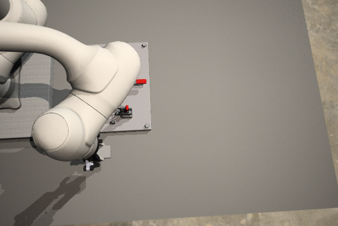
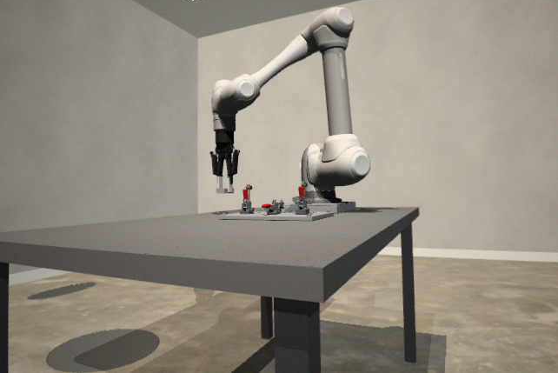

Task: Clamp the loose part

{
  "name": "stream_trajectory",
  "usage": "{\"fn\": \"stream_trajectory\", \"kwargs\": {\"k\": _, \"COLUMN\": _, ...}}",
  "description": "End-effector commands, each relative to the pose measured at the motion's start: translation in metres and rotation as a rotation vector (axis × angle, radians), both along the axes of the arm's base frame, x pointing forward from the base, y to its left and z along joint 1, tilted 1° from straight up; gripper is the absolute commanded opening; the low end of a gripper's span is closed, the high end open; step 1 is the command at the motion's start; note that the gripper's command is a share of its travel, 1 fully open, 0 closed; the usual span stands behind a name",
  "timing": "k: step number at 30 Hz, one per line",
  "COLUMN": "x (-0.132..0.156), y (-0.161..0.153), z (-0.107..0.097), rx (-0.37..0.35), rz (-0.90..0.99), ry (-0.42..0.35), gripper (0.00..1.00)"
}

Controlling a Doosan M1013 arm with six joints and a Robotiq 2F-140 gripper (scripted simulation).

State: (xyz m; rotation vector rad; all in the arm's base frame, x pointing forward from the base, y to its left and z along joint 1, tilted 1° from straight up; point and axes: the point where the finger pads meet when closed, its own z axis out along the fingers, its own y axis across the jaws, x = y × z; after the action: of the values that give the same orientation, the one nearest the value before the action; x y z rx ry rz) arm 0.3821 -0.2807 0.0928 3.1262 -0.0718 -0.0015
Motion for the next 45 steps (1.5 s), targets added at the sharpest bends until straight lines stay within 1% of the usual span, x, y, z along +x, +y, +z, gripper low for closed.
{"fn": "stream_trajectory", "kwargs": {"k": 1, "x": 0.0, "y": 0.0, "z": 0.0, "rx": 0.0, "rz": 0.0, "ry": 0.0, "gripper": 0.1}}
{"fn": "stream_trajectory", "kwargs": {"k": 17, "x": 0.0, "y": 0.001, "z": 0.0, "rx": 0.0, "rz": 0.0, "ry": 0.0, "gripper": 0.1}}
{"fn": "stream_trajectory", "kwargs": {"k": 21, "x": 0.0, "y": 0.009, "z": 0.0, "rx": 0.0, "rz": 0.0, "ry": 0.0, "gripper": 0.1}}
{"fn": "stream_trajectory", "kwargs": {"k": 24, "x": 0.001, "y": 0.022, "z": -0.001, "rx": 0.0, "rz": 0.0, "ry": 0.0, "gripper": 0.1}}
{"fn": "stream_trajectory", "kwargs": {"k": 26, "x": 0.001, "y": 0.022, "z": -0.001, "rx": 0.0, "rz": 0.0, "ry": 0.0, "gripper": 0.1}}
{"fn": "stream_trajectory", "kwargs": {"k": 32, "x": 0.003, "y": 0.065, "z": -0.003, "rx": 0.0, "rz": 0.0, "ry": 0.0, "gripper": 0.1}}
{"fn": "stream_trajectory", "kwargs": {"k": 41, "x": 0.008, "y": 0.157, "z": -0.006, "rx": 0.0, "rz": 0.0, "ry": 0.0, "gripper": 0.1}}
{"fn": "stream_trajectory", "kwargs": {"k": 43, "x": 0.008, "y": 0.157, "z": -0.006, "rx": 0.0, "rz": 0.0, "ry": 0.0, "gripper": 0.1}}
{"fn": "stream_trajectory", "kwargs": {"k": 45, "x": 0.009, "y": 0.179, "z": -0.007, "rx": 0.0, "rz": 0.0, "ry": 0.0, "gripper": 0.1}}
